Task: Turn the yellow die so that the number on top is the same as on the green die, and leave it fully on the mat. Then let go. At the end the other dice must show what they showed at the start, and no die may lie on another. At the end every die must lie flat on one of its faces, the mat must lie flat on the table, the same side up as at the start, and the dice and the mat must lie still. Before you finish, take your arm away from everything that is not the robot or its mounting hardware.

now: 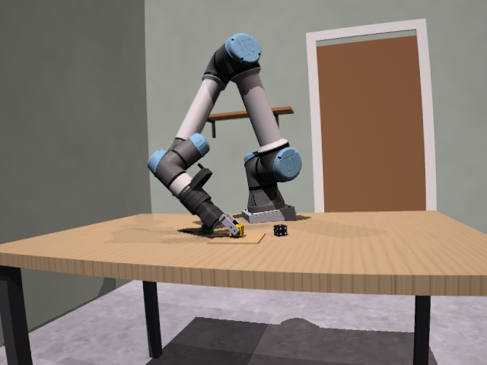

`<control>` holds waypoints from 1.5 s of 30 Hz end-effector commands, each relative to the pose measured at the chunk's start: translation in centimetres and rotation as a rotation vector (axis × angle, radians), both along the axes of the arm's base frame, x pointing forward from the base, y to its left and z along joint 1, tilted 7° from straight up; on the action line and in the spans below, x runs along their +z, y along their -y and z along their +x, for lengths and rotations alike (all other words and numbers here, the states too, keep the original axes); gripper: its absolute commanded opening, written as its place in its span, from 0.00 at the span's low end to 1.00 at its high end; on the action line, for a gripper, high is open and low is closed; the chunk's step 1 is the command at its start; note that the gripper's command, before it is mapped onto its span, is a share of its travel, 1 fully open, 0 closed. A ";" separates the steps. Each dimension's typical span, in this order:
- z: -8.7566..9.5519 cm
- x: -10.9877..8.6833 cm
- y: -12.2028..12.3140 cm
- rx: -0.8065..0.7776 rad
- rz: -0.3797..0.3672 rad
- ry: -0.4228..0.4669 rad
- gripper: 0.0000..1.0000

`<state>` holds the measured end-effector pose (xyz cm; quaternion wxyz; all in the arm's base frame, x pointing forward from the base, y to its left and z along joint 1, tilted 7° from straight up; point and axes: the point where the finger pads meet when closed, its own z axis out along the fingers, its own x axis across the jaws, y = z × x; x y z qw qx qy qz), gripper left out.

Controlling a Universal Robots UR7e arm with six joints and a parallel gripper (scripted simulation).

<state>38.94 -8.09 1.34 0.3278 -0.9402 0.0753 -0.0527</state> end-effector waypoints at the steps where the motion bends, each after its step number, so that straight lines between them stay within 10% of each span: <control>1: 0.0 0.0 0.0 0.000 -0.001 0.001 0.57; 45: 0.0 -0.5 0.1 0.000 -0.001 0.001 0.57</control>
